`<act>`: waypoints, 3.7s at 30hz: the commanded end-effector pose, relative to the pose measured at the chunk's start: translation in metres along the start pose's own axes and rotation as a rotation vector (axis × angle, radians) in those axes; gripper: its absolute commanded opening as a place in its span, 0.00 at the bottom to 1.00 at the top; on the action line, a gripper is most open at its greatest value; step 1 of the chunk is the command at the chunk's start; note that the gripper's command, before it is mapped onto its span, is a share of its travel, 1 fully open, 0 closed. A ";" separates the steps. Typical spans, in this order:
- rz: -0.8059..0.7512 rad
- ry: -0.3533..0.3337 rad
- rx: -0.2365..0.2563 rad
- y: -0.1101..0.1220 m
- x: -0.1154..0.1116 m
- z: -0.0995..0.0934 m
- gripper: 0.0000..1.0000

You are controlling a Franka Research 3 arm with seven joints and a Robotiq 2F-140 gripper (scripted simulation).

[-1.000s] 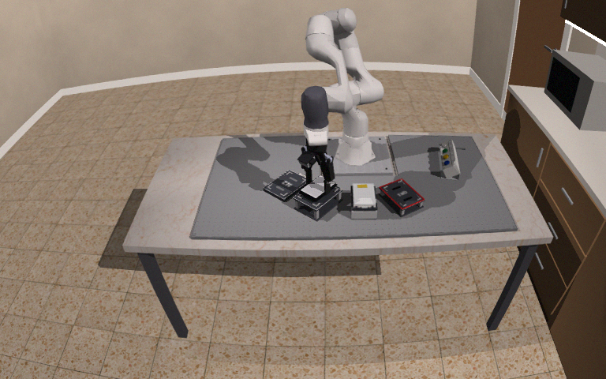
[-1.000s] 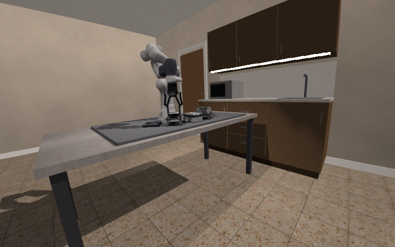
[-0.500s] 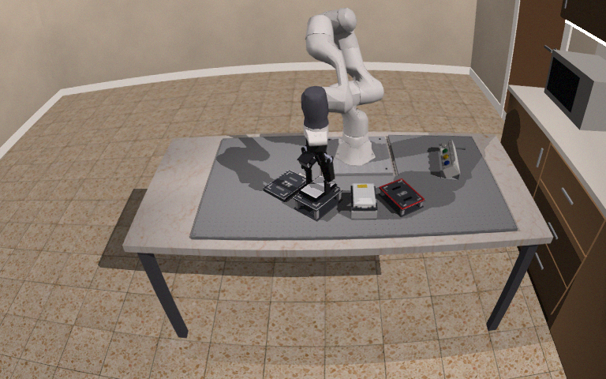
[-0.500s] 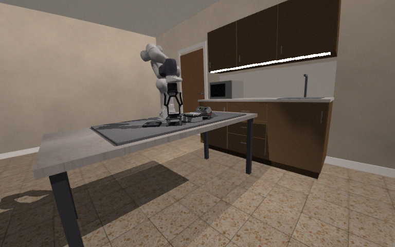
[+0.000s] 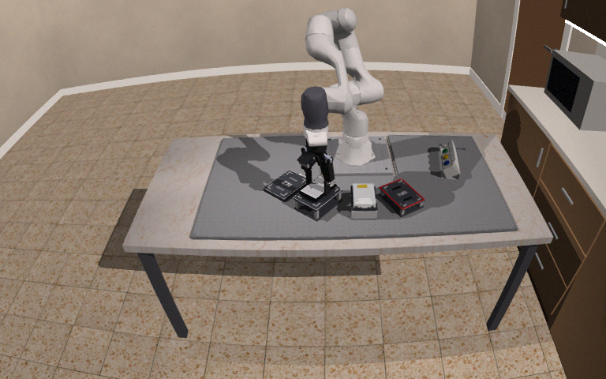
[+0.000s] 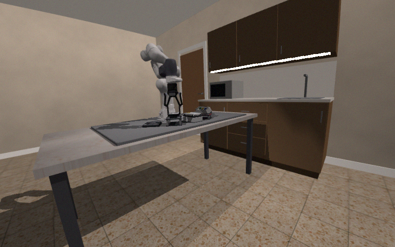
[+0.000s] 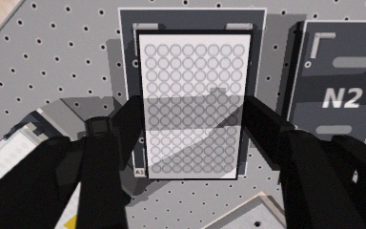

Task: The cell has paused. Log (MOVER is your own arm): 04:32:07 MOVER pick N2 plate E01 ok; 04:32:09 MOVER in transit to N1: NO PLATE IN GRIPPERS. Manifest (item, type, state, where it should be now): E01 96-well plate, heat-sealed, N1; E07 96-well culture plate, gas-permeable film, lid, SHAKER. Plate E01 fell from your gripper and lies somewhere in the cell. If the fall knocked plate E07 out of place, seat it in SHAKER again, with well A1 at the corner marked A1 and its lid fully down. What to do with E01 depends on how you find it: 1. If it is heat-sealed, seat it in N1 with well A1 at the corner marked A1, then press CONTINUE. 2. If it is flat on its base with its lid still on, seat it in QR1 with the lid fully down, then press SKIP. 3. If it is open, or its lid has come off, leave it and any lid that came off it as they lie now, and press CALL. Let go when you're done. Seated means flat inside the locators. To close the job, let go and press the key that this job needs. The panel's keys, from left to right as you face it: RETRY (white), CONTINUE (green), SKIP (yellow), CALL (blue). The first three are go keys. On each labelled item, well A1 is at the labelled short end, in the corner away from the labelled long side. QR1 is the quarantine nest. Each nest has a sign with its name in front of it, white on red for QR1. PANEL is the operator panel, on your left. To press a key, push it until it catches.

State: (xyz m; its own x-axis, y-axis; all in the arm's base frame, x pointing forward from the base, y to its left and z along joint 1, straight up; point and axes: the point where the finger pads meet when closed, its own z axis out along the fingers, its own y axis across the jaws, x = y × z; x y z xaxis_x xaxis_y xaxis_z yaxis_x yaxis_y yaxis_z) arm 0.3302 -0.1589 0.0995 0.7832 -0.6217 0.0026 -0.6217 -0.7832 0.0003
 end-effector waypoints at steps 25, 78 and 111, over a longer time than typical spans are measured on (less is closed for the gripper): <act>-0.008 0.003 0.000 -0.001 0.001 0.008 0.10; -0.008 0.003 0.000 -0.001 0.001 0.015 0.10; -0.008 0.003 0.000 -0.001 0.001 0.015 0.70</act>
State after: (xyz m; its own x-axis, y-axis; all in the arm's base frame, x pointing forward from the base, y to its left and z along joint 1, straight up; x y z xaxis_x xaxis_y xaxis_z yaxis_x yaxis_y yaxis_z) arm 0.3306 -0.1590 0.0847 0.7836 -0.6212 0.0035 -0.6212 -0.7836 -0.0002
